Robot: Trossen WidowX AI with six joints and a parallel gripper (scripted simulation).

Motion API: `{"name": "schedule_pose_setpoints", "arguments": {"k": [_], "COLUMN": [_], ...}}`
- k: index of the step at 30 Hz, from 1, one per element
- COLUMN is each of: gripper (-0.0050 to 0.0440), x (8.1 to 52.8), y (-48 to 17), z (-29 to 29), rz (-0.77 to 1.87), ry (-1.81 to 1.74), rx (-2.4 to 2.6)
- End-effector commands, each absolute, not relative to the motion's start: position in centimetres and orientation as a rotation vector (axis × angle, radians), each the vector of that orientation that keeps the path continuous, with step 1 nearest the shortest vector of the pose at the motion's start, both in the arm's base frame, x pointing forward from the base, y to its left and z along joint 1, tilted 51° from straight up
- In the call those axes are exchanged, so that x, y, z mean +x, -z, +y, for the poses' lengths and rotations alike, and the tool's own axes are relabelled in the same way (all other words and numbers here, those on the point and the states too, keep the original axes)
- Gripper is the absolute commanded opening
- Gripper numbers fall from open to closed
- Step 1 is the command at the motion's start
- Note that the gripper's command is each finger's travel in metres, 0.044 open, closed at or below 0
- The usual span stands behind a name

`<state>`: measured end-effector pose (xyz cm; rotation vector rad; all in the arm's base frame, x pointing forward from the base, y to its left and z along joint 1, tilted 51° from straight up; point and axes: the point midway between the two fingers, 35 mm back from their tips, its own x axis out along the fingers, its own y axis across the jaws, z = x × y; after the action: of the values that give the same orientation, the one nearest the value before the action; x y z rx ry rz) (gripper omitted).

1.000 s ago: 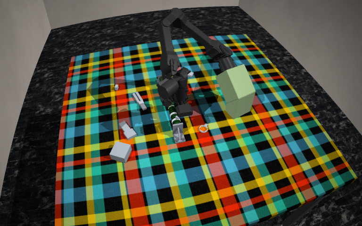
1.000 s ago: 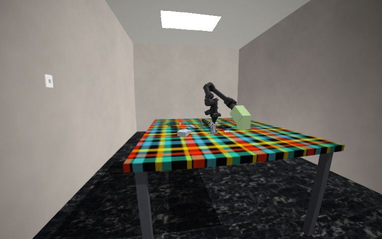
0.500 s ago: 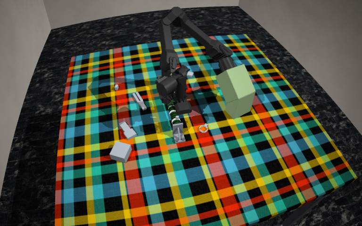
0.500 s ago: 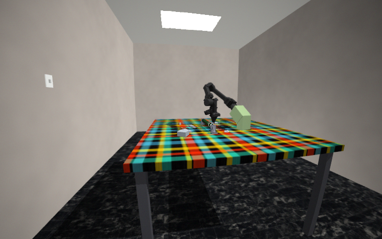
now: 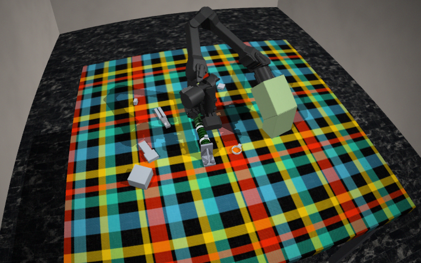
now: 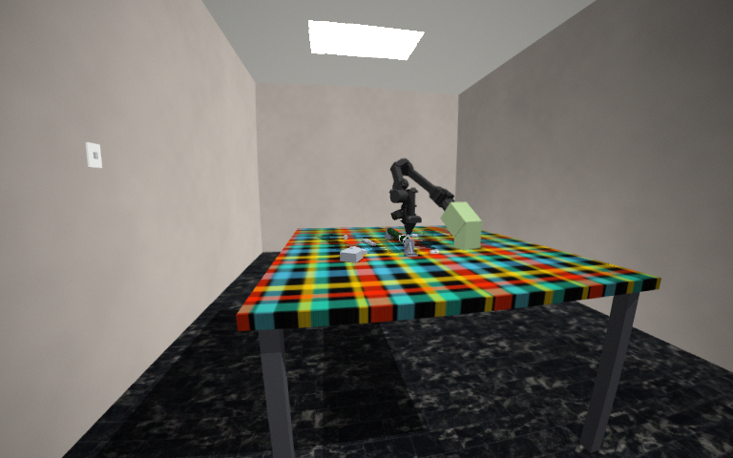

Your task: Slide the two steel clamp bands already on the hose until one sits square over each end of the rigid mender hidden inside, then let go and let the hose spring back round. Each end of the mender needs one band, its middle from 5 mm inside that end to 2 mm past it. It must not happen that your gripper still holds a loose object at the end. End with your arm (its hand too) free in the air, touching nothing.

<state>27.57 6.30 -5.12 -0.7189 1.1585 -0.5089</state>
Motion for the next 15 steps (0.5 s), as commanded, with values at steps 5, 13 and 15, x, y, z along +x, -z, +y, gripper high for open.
{"name": "schedule_pose_setpoints", "arguments": {"k": [5,13,15], "gripper": [0.0000,0.0000,0.0000], "x": [27.57,27.58,27.58], "y": [4.26,3.75,3.59], "z": [5.54,5.09,4.95], "rz": [1.155,1.155,1.155], "ry": [0.510,0.510,0.510], "rx": [-0.720,-0.720,-0.720]}}
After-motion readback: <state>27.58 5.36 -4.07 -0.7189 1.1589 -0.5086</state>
